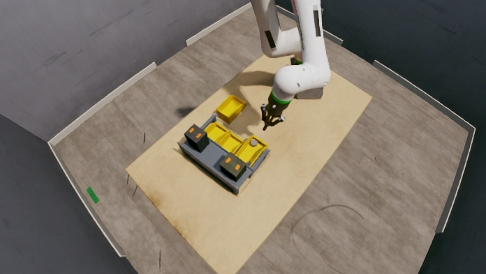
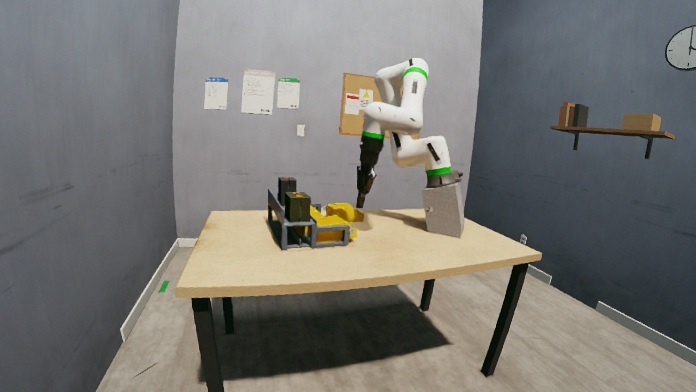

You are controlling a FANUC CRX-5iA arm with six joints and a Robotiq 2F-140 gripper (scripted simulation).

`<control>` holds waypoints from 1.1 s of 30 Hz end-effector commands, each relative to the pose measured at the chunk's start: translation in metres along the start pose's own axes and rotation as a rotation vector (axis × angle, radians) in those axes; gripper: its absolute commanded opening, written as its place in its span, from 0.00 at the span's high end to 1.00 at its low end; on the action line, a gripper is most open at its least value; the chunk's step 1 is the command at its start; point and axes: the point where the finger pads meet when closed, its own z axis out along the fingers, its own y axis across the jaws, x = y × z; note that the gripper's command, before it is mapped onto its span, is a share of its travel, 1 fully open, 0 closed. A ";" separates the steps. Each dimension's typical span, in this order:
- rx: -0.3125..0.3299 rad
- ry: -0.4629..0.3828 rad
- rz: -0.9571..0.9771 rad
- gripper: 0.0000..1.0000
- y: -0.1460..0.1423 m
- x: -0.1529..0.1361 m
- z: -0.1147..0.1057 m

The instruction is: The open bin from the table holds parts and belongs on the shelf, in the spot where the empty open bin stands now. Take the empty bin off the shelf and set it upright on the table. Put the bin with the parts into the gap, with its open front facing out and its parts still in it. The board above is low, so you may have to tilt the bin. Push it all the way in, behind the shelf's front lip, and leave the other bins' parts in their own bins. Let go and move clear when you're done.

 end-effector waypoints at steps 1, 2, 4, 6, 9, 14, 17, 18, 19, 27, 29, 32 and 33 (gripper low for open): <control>0.026 0.011 -0.278 0.90 0.000 -0.001 0.000; 0.026 0.011 -0.278 0.90 0.000 -0.001 0.000; 0.027 0.023 -0.419 0.90 0.000 -0.001 0.000; 0.028 0.030 -0.499 0.90 0.000 -0.001 0.000; 0.030 0.041 -0.638 0.90 0.000 -0.001 0.000; 0.037 0.056 -0.869 0.90 0.000 -0.001 0.000; 0.044 0.063 -1.005 0.90 0.000 -0.001 0.000; 0.047 0.065 -1.049 0.90 0.000 -0.001 0.000; 0.047 0.065 -1.049 0.90 0.000 -0.001 0.000; 0.101 0.065 -1.414 0.90 0.000 -0.001 0.000; 0.128 0.059 -1.489 0.90 0.000 -0.001 0.000; 0.139 0.056 -1.511 0.90 0.000 -0.001 0.000; 0.139 0.056 -1.511 0.90 0.000 -0.001 0.000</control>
